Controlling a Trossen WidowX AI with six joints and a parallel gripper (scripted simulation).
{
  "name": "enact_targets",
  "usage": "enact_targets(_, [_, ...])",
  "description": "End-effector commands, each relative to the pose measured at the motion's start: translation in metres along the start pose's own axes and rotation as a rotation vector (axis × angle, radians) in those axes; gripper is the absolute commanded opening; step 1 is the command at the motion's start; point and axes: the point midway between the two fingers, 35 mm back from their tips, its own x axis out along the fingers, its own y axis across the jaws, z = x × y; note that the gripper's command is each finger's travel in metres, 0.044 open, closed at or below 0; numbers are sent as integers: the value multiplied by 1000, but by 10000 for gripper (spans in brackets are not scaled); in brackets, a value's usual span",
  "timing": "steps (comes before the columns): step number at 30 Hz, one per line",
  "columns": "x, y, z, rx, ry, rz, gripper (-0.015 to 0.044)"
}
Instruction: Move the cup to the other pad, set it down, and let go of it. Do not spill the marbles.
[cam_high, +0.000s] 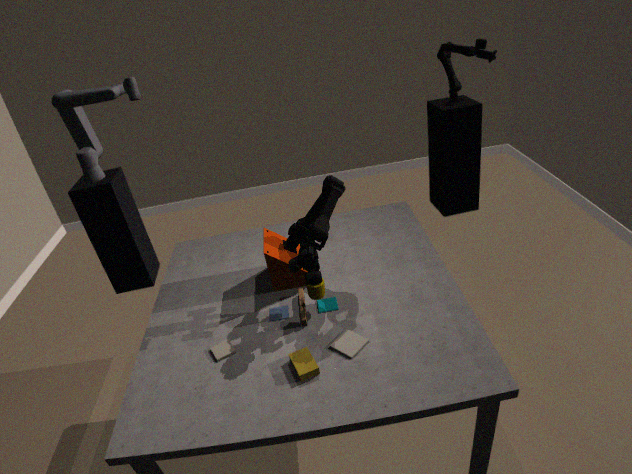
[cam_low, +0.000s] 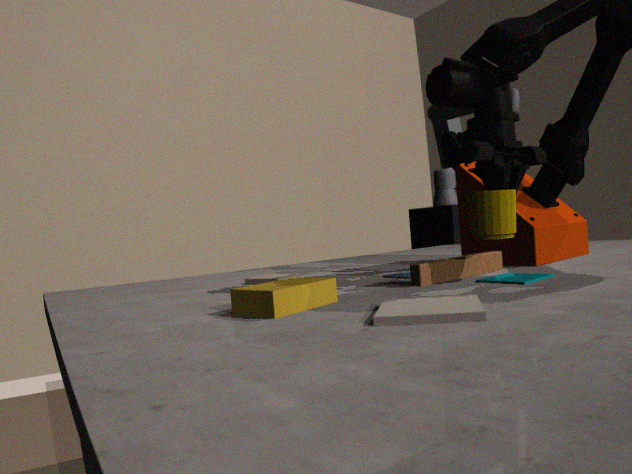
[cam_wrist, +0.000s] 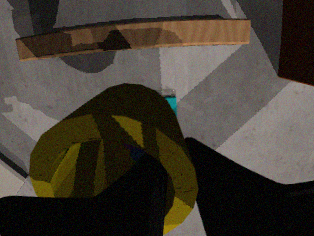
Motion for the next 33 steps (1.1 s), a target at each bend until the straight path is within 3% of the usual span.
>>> enact_targets(1, [-2,0,-13,-1,5,6,0])
enact_targets(33, [26,0,-34,-1,8,6,0])
